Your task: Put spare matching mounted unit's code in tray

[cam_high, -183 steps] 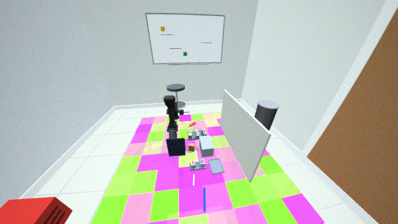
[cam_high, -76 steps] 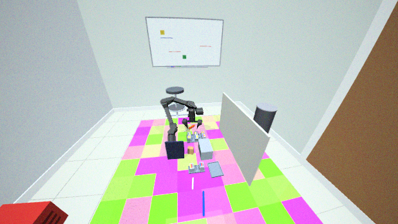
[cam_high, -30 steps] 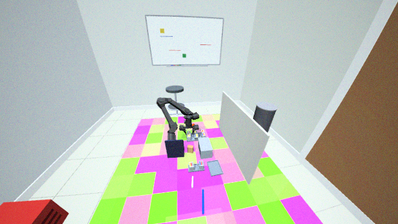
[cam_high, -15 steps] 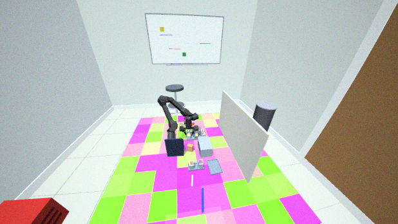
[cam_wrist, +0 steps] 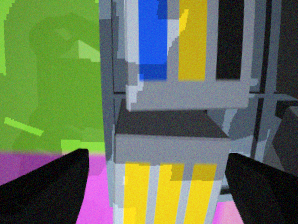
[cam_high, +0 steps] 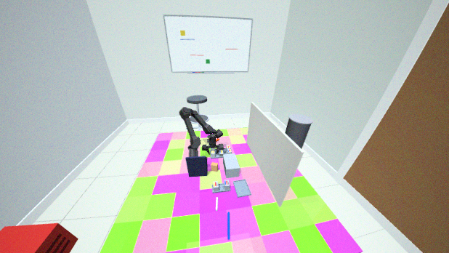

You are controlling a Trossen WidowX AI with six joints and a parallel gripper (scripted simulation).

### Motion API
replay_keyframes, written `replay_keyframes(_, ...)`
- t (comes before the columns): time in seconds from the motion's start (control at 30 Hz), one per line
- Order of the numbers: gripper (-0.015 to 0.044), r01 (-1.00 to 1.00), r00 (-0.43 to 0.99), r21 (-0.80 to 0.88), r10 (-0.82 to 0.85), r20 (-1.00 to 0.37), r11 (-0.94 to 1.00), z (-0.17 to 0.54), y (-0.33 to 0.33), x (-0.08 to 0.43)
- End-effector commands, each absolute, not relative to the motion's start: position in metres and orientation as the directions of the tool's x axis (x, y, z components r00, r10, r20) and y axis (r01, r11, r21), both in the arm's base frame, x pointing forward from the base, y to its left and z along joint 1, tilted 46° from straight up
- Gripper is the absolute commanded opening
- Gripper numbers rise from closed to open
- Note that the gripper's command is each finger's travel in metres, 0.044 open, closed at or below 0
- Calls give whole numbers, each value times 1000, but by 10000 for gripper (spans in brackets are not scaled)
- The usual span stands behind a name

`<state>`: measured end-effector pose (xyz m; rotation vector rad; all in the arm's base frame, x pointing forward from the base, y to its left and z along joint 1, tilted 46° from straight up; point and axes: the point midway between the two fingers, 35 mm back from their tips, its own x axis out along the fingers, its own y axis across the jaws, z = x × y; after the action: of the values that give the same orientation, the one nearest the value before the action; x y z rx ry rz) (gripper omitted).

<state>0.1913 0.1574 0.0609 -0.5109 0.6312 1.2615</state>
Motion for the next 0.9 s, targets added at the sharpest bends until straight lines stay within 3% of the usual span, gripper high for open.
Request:
replay_keyframes(0.0,300,-971,178,-6,705,-686,239,56,162,190)
replay_keyframes(0.2,300,-971,178,-6,705,-686,240,56,162,190)
replay_keyframes(0.37,169,-972,176,-7,707,-685,235,57,161,190)
replay_keyframes(0.63,115,-972,176,-7,707,-685,235,57,161,190)
replay_keyframes(0.77,10,-972,176,-7,707,-685,235,57,161,190)
replay_keyframes(0.87,0,-972,176,-7,707,-685,235,57,161,190)
